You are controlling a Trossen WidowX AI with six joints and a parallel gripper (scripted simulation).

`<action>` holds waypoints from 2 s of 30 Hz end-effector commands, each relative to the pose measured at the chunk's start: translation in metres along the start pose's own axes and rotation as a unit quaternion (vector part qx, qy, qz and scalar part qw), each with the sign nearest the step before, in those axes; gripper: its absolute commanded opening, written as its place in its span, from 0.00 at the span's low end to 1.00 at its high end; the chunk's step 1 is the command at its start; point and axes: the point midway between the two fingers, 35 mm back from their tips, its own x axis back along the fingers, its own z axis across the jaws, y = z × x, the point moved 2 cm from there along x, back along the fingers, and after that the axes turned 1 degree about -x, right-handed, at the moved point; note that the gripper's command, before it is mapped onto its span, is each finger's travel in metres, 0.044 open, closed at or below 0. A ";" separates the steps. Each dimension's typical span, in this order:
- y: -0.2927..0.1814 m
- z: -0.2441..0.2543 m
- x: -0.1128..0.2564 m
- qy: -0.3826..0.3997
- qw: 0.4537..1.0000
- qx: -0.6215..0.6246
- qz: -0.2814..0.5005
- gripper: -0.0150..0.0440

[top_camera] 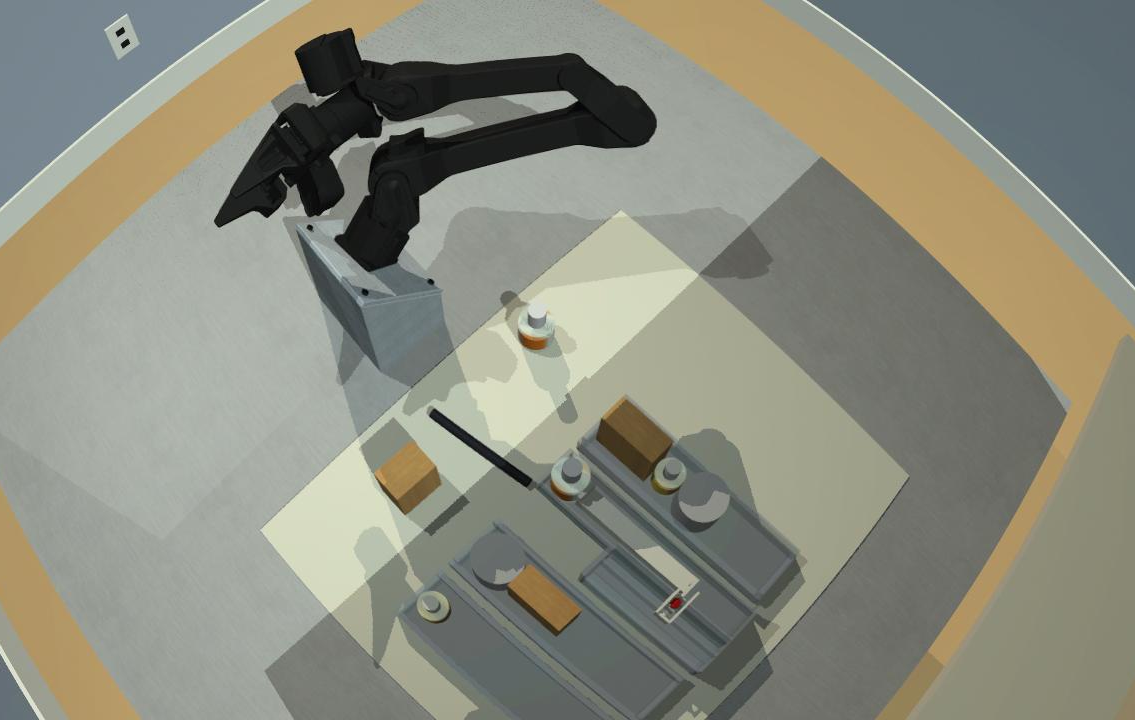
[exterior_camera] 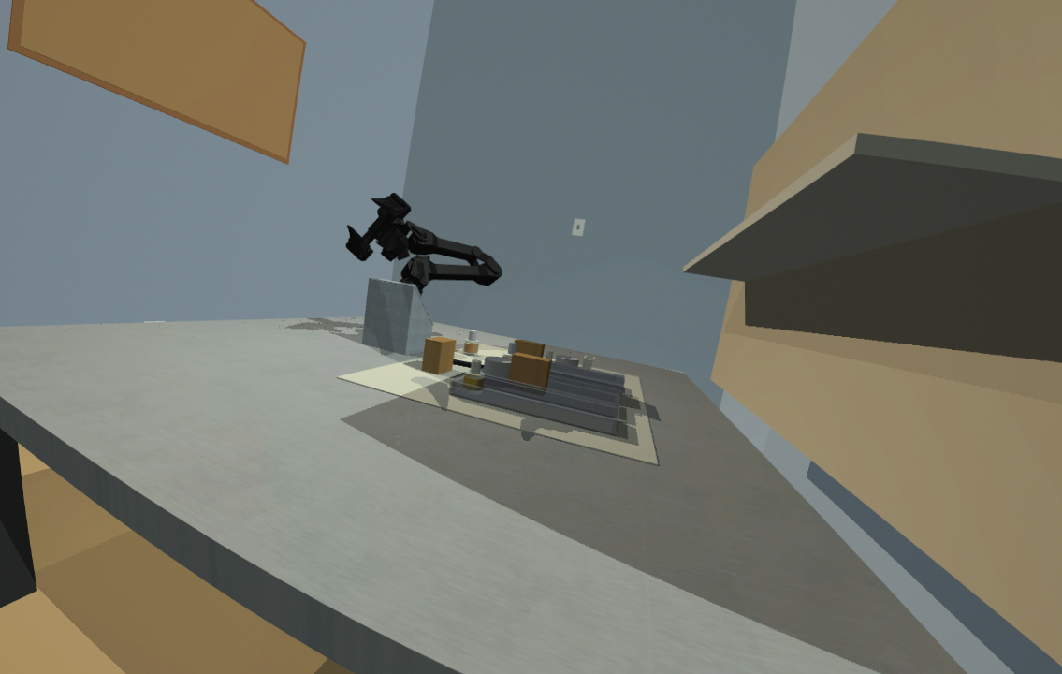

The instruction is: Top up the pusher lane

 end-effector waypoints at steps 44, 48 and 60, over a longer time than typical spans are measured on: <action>0.283 -0.032 0.162 0.746 0.599 -0.234 -0.171 1.00; 0.284 -0.028 0.173 0.759 0.594 -0.224 -0.143 1.00; 0.300 -0.002 0.181 0.759 0.594 -0.224 -0.144 1.00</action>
